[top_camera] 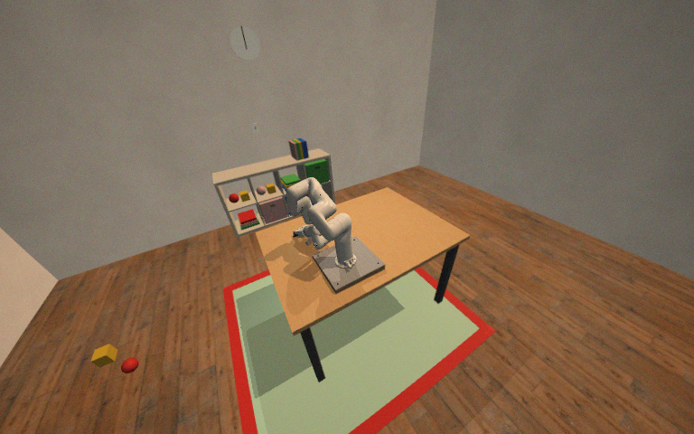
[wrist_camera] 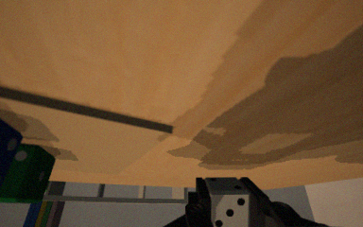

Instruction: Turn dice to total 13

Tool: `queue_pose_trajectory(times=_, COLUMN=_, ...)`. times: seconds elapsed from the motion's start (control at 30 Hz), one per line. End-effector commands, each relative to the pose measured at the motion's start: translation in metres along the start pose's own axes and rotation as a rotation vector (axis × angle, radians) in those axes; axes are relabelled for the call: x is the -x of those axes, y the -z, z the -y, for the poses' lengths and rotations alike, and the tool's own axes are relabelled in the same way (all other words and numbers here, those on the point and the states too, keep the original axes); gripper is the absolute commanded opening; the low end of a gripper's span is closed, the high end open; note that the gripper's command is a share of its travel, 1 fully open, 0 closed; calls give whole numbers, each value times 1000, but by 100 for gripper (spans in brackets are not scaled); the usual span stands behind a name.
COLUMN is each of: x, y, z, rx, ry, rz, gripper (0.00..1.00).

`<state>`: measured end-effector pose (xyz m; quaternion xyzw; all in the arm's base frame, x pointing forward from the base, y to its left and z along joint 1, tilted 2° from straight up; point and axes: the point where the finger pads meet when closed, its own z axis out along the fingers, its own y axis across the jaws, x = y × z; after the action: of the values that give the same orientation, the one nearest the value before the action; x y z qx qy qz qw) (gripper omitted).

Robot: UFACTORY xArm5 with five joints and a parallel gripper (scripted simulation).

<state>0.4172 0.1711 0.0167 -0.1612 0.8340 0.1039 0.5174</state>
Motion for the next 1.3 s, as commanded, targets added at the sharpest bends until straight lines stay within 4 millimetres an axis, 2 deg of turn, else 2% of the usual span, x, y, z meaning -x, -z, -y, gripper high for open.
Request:
queue_pose_trajectory(times=0.0, x=1, y=0, z=0, rx=0, ry=0, rz=2, gripper=27)
queue_pose_trajectory(times=1.27, x=-4, y=-2, z=0, rx=0, ry=0, rz=2, gripper=27)
